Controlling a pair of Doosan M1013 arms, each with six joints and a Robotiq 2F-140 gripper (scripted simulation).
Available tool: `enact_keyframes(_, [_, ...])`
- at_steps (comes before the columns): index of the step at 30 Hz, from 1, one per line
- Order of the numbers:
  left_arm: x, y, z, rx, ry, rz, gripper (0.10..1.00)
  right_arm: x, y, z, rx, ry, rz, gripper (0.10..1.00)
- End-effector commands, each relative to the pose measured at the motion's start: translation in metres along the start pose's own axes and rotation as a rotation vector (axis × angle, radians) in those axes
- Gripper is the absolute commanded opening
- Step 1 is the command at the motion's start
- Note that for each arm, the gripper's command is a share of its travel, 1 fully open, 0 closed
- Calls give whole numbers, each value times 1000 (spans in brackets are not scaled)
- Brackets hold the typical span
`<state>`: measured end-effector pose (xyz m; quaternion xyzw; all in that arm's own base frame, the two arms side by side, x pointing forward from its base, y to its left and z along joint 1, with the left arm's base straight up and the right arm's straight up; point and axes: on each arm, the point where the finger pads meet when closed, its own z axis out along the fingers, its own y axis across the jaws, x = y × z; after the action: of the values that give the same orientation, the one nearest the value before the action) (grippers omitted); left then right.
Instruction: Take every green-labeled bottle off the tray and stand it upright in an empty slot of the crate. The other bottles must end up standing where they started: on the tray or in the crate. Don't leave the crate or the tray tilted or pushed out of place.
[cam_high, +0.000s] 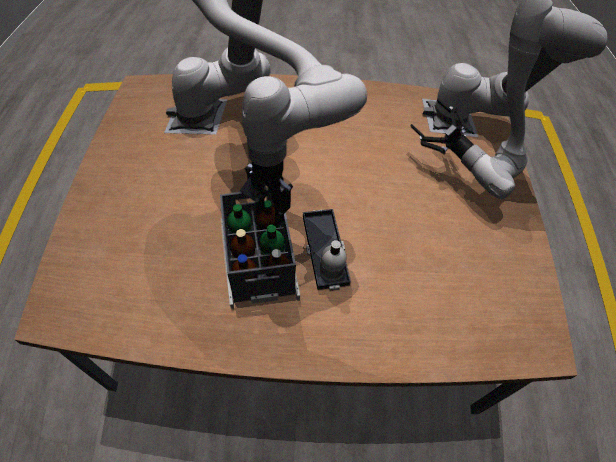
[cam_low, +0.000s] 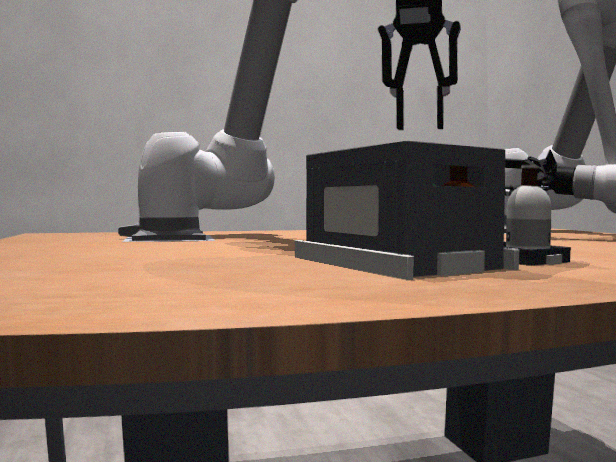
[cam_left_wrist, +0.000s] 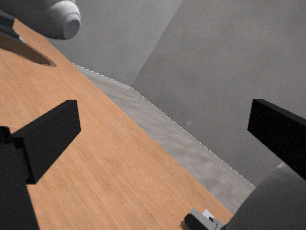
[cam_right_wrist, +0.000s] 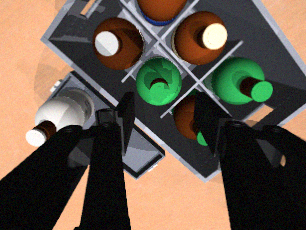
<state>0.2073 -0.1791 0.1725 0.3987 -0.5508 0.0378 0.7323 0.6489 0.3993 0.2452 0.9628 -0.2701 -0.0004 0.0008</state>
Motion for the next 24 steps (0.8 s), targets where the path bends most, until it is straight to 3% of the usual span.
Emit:
enact_keyframes(1, [0, 0, 0, 0, 0, 0, 1000, 0, 0, -5, 2, 0, 0, 442])
enact_keyframes(17, [0, 0, 0, 0, 0, 0, 1000, 0, 0, -13, 2, 0, 0, 442])
enact_keyframes(18, [0, 0, 0, 0, 0, 0, 1000, 0, 0, -13, 2, 0, 0, 99])
enact_keyframes(24, [0, 0, 0, 0, 0, 0, 1000, 0, 0, -13, 2, 0, 0, 99])
